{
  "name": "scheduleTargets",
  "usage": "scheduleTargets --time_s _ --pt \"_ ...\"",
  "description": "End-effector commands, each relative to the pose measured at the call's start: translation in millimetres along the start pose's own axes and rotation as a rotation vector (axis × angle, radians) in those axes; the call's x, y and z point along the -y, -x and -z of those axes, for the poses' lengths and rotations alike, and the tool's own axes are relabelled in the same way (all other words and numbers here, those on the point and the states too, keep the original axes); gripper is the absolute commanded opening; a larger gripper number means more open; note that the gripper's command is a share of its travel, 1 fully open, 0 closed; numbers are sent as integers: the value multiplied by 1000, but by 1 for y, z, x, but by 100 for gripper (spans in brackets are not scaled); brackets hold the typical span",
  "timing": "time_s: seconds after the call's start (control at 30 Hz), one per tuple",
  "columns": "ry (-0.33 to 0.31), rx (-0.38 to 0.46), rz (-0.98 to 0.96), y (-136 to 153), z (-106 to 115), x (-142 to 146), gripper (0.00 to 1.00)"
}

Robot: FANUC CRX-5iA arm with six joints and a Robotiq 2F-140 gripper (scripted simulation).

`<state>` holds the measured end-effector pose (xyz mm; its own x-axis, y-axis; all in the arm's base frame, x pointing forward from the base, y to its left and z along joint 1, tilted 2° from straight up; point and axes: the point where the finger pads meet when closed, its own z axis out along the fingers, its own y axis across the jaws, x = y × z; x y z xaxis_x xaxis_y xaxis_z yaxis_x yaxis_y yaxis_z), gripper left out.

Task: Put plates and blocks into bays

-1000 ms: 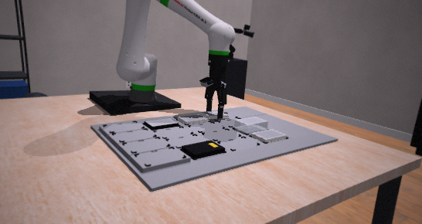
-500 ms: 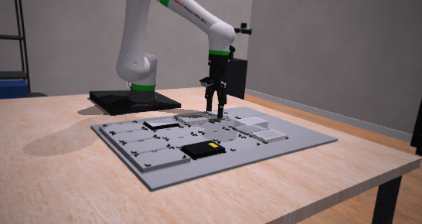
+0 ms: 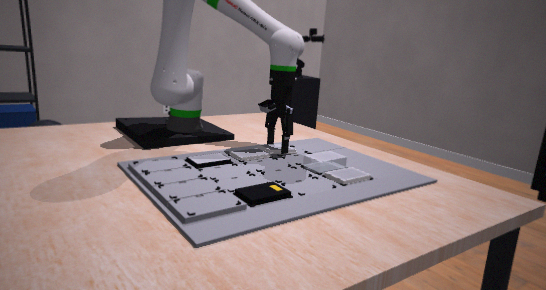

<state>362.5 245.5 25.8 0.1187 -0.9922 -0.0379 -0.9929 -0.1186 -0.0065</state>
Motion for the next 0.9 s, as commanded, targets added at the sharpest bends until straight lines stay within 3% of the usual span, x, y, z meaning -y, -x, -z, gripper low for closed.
scheduleTargets --time_s 0.0,0.87 --pt "-2 1 0 0 1 1 59" --pt "-2 1 0 0 1 1 58"
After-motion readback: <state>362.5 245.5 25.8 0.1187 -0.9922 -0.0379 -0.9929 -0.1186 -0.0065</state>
